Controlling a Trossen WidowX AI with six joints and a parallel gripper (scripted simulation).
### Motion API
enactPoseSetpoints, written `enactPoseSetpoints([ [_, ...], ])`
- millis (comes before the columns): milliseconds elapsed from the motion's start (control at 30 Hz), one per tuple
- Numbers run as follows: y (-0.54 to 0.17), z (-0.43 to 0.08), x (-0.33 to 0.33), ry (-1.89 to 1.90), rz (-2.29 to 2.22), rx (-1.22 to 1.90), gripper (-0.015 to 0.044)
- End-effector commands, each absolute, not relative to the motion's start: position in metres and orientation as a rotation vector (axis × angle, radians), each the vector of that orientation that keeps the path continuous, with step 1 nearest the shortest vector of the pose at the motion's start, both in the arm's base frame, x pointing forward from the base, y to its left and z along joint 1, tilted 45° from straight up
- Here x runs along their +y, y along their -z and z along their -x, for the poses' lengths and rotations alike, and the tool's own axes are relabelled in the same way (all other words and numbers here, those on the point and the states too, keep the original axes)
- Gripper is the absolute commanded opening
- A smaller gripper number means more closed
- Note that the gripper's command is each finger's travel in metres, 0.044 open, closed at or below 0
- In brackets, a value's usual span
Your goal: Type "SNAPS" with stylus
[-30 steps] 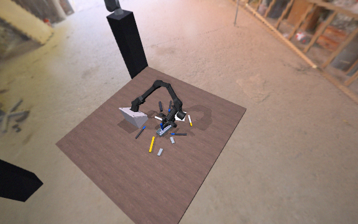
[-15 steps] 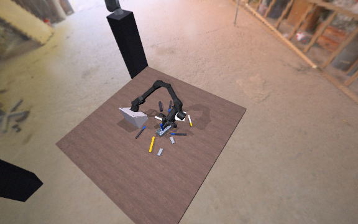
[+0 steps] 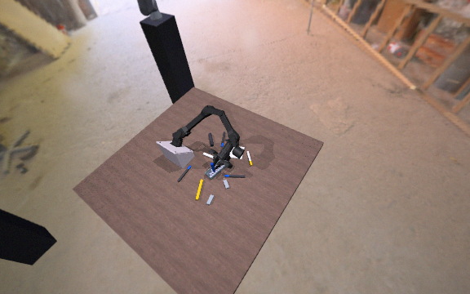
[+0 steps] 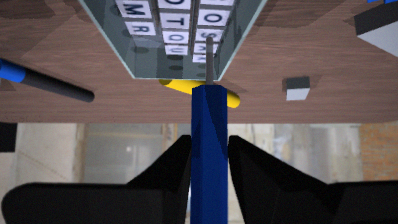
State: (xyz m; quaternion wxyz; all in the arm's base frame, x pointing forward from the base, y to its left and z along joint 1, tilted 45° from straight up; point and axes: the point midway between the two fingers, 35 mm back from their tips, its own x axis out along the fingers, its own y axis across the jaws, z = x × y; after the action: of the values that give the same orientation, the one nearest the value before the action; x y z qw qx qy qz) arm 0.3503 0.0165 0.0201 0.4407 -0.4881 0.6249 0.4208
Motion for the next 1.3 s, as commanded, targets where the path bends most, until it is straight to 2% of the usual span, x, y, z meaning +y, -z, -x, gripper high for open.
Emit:
enactPoseSetpoints([
  [0,-0.018,-0.35,0.019,-1.045,1.207,1.55,0.0081],
  [1267,-0.042,-0.348,-0.006,-1.035,1.201,1.55,0.0081],
])
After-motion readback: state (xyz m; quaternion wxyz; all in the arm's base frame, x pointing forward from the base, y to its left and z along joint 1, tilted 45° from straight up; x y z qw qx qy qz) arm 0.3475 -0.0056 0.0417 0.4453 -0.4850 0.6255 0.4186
